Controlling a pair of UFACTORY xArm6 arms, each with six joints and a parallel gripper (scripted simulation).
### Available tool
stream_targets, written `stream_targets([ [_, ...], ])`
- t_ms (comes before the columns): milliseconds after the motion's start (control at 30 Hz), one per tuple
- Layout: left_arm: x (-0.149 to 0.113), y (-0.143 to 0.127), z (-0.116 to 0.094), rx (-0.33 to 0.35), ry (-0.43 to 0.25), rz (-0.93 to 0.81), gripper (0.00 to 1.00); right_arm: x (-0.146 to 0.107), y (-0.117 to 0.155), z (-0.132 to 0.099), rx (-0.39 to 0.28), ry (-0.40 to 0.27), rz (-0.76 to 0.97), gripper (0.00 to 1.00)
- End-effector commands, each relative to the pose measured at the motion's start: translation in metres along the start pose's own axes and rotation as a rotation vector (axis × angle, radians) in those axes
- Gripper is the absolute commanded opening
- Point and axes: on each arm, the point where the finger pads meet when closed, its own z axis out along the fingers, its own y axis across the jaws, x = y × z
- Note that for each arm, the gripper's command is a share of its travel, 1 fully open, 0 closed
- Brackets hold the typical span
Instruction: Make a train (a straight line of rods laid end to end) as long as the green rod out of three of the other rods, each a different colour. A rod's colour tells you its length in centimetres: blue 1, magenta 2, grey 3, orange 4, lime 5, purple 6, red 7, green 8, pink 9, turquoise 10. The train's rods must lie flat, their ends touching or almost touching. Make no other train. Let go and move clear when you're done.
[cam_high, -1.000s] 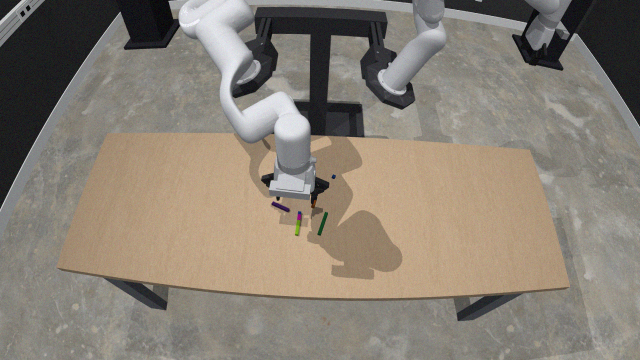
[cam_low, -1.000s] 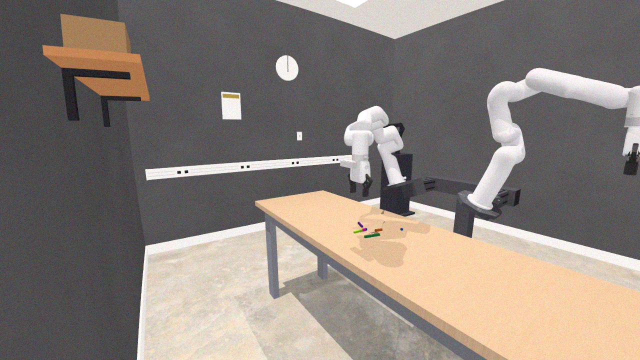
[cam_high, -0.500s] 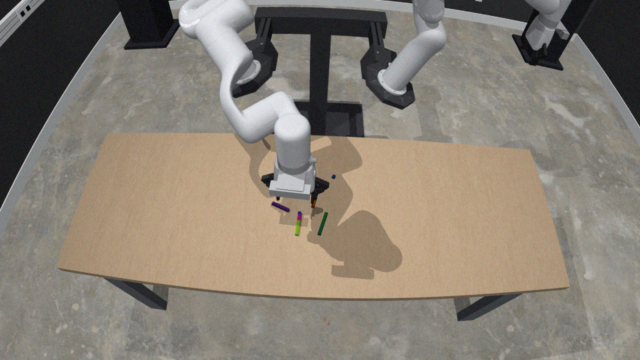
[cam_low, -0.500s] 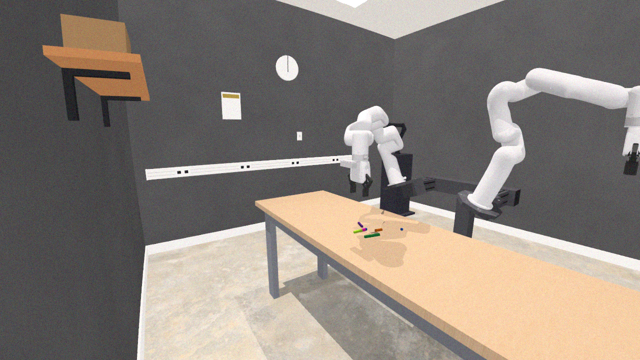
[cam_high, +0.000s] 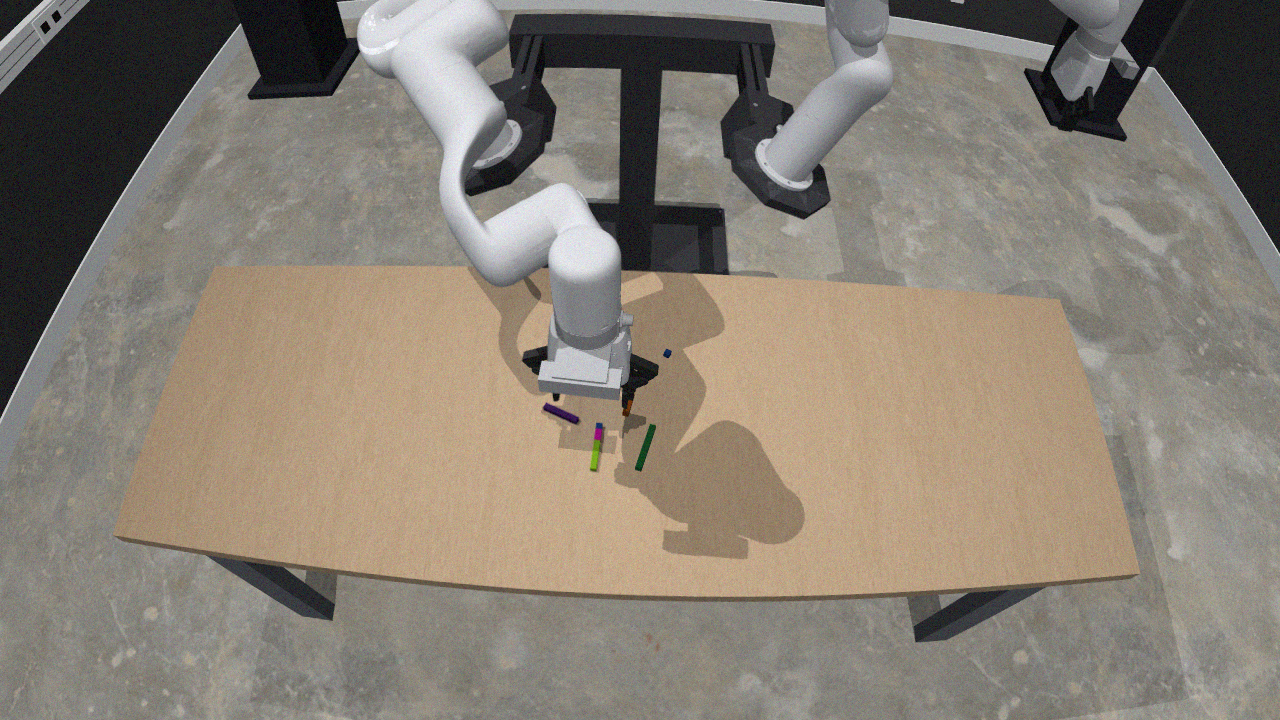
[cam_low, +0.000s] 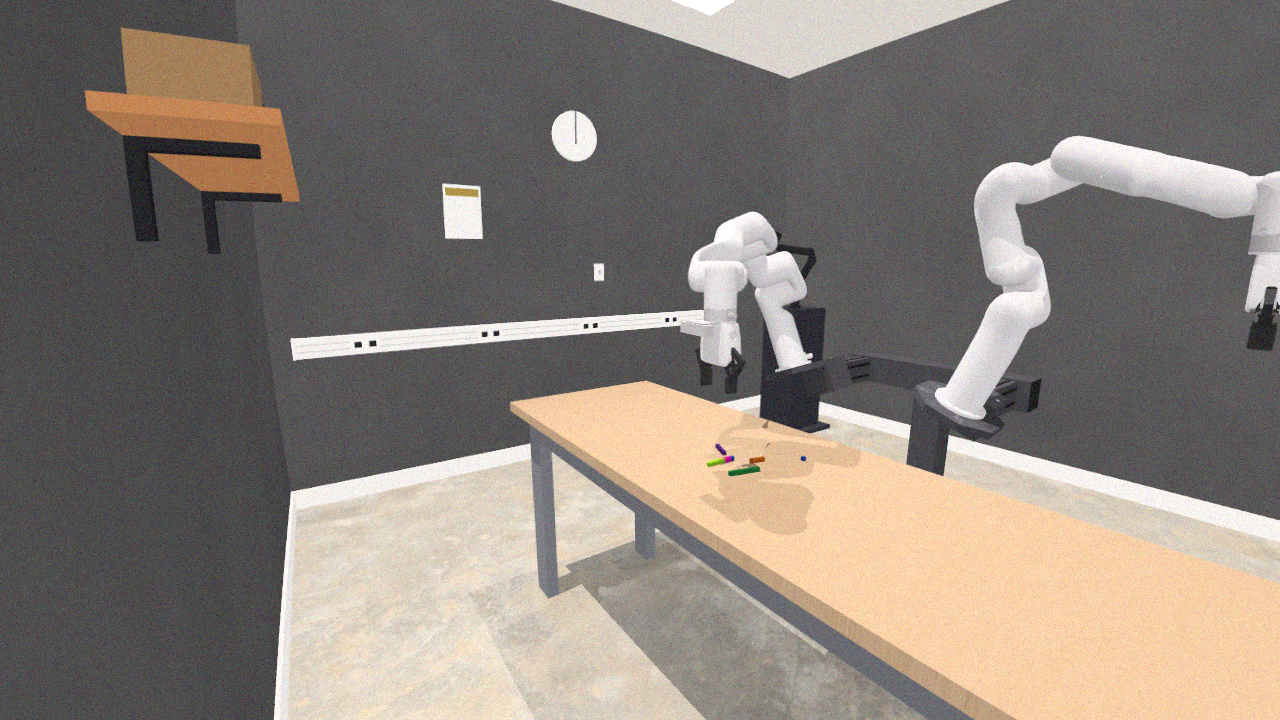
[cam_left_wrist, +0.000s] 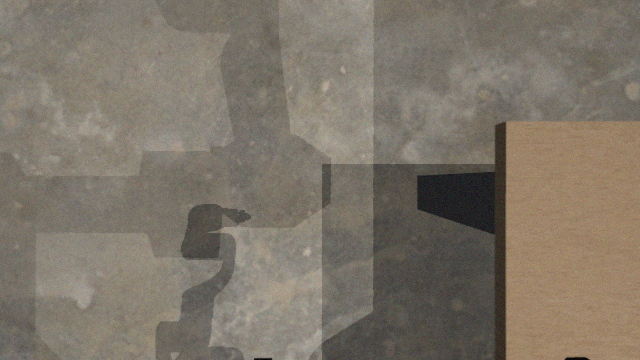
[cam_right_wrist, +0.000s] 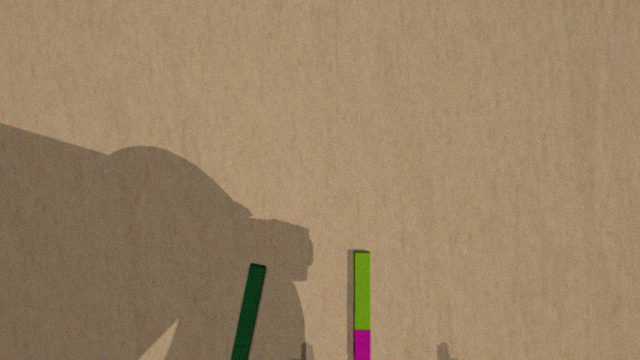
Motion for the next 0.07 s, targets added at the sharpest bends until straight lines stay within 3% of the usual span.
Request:
stream_targets([
  [0, 0.0011, 0.0, -0.0019, 0.0, 0.005, 0.0, 1.0, 0.0016, -0.0006, -0.0031, 0.004, 0.005, 0.001, 1.0],
  [33, 0.0011, 0.0, -0.0019, 0.0, 0.005, 0.0, 1.0, 0.0016, -0.0006, -0.0031, 0.004, 0.005, 0.001, 1.0],
])
